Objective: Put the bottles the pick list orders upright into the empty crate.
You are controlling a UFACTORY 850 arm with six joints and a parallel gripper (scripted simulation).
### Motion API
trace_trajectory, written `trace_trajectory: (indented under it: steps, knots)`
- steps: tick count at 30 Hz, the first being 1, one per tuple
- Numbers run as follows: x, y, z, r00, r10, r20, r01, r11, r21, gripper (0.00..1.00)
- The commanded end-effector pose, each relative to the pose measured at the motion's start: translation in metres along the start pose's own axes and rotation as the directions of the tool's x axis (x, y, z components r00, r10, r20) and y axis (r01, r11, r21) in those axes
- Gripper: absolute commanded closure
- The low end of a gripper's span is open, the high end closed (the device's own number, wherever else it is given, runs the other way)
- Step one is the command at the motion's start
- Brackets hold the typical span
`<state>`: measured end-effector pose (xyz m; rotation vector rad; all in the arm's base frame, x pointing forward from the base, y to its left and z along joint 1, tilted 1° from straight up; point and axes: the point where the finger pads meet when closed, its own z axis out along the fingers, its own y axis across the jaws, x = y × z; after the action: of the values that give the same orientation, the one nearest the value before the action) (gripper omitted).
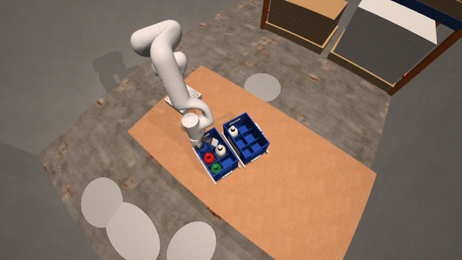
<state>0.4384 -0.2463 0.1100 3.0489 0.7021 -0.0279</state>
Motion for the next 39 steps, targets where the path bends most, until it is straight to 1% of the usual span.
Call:
trace_trajectory:
  steps: [1,5,7,22,24,39]
  knots:
    - [0.001,0.001,-0.008,1.000,0.000,-0.001,0.000,1.000,-0.002,1.00]
    - [0.001,0.001,-0.014,1.000,0.000,-0.001,0.000,1.000,-0.002,1.00]
    - [0.001,0.001,-0.014,1.000,0.000,-0.001,0.000,1.000,-0.002,1.00]
    - [0.001,0.001,-0.039,1.000,0.000,-0.001,0.000,1.000,-0.002,1.00]
    - [0.001,0.001,-0.039,1.000,0.000,-0.001,0.000,1.000,-0.002,1.00]
    - [0.001,0.001,-0.064,1.000,0.000,-0.001,0.000,1.000,-0.002,1.00]
